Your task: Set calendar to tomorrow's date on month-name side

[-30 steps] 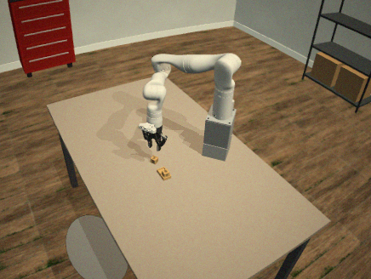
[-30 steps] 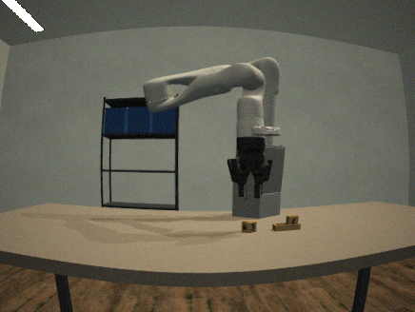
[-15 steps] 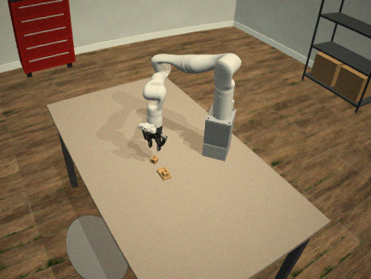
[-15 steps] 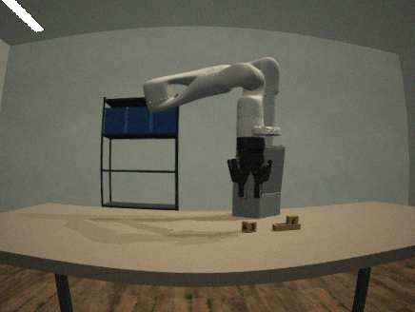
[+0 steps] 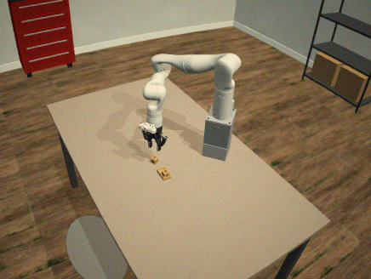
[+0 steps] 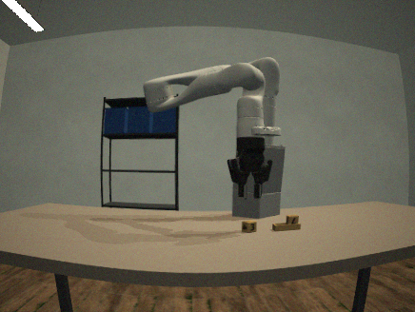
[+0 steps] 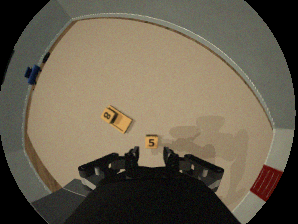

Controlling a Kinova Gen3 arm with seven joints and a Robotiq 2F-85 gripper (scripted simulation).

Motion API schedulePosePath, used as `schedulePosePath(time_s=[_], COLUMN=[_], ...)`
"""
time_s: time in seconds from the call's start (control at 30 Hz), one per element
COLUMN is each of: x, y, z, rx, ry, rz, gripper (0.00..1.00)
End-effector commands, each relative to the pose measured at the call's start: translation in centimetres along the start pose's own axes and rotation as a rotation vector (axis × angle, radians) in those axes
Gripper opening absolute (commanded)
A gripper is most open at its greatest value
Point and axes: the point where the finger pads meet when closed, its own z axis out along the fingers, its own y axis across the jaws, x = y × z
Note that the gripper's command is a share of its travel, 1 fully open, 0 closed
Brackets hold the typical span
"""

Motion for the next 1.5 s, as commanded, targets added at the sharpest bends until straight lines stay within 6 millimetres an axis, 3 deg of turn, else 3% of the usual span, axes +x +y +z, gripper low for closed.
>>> schedulePosePath(time_s=[0.0, 1.47], x=[0.0, 0.0], y=[0.0, 0.1], z=[0.0, 4.8], rx=[-0.001, 0.0], ry=[0.0, 0.0], rz=[0.0, 0.0], gripper=[0.46, 0.46])
